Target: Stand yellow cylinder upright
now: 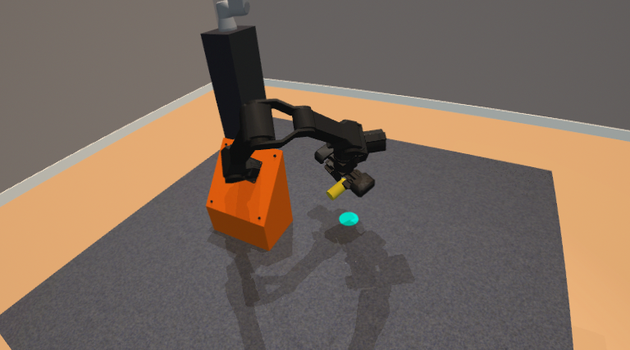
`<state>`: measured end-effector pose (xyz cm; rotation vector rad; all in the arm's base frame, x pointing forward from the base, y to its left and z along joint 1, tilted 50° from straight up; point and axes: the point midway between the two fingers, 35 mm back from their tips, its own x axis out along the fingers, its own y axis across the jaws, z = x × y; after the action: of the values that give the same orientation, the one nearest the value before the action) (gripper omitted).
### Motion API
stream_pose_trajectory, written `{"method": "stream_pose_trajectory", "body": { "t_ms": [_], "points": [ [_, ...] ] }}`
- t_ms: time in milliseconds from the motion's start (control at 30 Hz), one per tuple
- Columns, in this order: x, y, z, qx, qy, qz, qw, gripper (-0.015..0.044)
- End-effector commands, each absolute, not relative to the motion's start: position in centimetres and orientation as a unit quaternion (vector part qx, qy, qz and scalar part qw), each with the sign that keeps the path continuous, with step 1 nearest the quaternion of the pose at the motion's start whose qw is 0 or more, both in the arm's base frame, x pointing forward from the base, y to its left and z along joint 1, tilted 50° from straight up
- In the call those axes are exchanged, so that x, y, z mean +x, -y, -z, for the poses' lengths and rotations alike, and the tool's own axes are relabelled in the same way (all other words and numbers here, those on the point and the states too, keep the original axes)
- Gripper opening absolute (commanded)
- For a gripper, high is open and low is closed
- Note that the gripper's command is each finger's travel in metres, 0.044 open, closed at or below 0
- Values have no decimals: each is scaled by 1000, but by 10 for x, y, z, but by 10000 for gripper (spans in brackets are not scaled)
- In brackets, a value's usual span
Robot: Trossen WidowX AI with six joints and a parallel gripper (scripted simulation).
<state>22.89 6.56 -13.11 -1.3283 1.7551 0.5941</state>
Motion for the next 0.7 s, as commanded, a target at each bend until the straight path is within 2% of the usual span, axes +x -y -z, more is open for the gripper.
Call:
{"method": "stream_pose_trajectory", "body": {
  "t_ms": [0, 667],
  "points": [
    [228, -66, 132, -520, -698, -249, 424, 105],
    [224, -62, 140, -478, -691, -302, 451, 105]
  ]
}}
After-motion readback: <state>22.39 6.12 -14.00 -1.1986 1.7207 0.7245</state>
